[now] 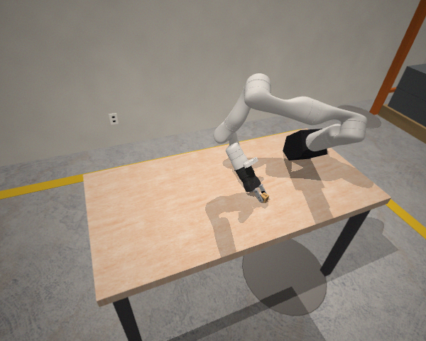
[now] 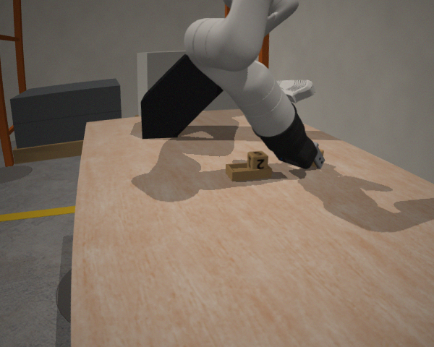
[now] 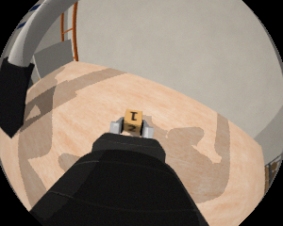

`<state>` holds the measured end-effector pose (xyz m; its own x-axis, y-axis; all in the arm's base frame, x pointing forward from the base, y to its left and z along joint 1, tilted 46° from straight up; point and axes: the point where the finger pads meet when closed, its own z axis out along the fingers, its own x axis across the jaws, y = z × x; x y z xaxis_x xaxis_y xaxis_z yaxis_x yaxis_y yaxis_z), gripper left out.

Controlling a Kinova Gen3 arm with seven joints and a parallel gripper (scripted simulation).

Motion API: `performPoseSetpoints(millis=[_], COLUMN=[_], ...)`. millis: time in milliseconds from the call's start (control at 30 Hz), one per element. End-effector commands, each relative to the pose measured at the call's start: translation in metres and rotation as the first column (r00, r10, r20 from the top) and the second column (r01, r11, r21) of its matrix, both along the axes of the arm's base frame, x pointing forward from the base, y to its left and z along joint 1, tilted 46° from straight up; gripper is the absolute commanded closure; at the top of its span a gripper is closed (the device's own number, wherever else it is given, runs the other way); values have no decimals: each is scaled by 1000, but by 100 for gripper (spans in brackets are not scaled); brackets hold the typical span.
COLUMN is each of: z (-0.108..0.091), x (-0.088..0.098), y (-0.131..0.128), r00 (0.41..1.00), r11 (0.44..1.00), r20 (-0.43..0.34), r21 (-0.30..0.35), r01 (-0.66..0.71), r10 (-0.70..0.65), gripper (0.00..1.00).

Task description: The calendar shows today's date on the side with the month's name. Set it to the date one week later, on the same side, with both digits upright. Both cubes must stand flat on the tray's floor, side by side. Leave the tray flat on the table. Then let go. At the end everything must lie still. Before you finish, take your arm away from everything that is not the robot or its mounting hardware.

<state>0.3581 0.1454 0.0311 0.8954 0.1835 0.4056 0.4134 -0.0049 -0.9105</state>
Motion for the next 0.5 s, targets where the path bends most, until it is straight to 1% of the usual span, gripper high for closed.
performPoseSetpoints(millis=[0,467], z=[-8,-10], x=[5,5], y=[9,10], r00=[1000,1000], r11=[1000,1000], r20=[10,10], r21=[-10,-10], r01=[4,4], r10=[-4,-4], gripper=[43,43])
